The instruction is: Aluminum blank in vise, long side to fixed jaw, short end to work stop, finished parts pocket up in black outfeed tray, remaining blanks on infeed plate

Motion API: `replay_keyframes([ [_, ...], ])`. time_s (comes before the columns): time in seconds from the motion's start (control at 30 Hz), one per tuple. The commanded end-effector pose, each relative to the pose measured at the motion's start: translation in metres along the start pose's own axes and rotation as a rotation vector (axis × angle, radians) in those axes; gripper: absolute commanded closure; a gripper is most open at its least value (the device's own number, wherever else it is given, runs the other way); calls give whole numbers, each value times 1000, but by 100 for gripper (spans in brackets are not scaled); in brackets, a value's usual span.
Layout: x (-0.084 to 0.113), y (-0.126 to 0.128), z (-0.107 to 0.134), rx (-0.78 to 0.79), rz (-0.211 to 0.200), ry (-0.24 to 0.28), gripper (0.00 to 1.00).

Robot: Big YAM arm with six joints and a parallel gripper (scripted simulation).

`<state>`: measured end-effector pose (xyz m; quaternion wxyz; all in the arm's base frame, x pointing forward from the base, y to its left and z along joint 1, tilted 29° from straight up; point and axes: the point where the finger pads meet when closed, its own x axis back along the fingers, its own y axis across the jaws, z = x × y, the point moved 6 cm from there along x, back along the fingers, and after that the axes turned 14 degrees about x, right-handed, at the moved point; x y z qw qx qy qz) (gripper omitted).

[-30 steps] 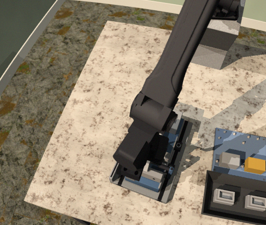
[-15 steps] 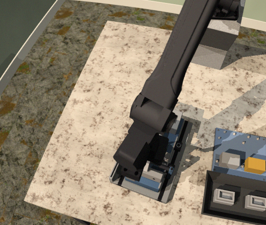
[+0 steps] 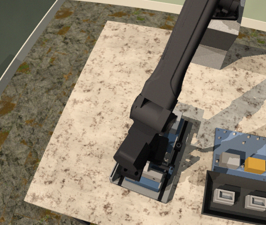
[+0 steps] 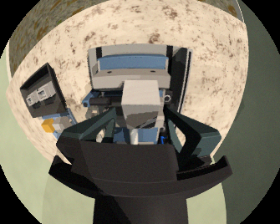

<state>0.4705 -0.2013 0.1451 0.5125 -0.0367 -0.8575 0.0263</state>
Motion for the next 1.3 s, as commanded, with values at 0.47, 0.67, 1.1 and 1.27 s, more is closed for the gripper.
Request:
replay_keyframes([
  [0.47,3,2,-7,-5,8,-20,36],
  [0.67,3,2,-7,-5,9,-20,36],
  [1.1,3,2,-7,-5,9,-20,36],
  [1.27,3,2,-7,-5,9,-20,100],
])
